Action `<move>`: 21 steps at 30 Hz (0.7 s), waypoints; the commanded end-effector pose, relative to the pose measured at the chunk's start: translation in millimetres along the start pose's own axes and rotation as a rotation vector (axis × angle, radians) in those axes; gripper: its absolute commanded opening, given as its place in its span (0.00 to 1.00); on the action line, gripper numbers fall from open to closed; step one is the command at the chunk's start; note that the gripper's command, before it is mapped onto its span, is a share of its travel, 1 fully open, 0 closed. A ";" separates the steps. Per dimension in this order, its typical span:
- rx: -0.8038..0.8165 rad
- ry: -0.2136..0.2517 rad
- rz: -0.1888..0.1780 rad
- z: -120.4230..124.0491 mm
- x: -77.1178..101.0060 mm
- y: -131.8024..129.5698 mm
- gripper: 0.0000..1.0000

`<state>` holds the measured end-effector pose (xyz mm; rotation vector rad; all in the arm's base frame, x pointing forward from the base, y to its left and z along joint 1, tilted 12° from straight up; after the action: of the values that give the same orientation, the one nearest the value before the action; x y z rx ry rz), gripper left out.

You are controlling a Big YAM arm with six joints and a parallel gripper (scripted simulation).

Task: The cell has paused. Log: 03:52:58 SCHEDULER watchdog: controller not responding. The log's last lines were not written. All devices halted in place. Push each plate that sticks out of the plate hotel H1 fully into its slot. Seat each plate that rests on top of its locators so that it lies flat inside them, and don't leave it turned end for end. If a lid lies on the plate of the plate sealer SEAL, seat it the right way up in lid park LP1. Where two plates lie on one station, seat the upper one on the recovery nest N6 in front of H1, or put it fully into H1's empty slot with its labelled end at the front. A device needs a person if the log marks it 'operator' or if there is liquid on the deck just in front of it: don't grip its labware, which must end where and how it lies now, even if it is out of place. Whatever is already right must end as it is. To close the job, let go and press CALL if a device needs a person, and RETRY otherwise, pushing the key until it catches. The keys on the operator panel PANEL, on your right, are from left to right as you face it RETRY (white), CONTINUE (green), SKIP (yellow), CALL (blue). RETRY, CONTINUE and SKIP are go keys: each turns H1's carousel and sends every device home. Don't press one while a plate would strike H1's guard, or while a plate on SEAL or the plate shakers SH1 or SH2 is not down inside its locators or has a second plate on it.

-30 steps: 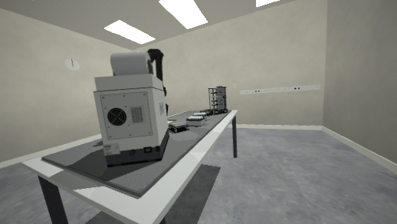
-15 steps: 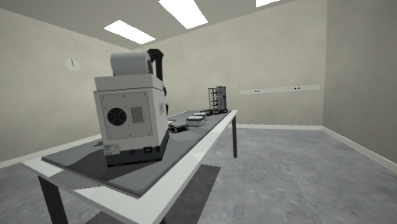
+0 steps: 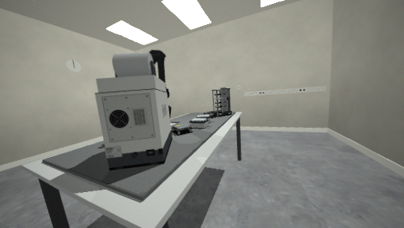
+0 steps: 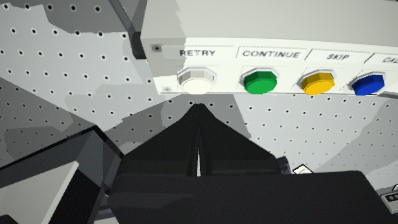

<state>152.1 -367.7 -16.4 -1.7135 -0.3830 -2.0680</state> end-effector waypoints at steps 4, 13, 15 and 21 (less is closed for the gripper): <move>-0.003 0.001 -0.006 4.6 -11.0 1.4 0.00; -0.002 0.001 -0.011 4.5 -22.0 3.5 0.00; -0.002 0.001 -0.010 4.5 -23.5 3.1 0.00; -0.002 0.001 -0.008 4.5 -30.5 2.5 0.00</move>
<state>156.0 -365.7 -37.3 -1.7154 -0.3921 -2.0725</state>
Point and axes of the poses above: the point where the finger pads meet when closed, its own x axis back along the fingers, its own y axis across the jaws, z = x × y, the point moved 9 cm from there along x, back along the fingers, and after that the axes turned 14 degrees about x, right-handed, at the moved point
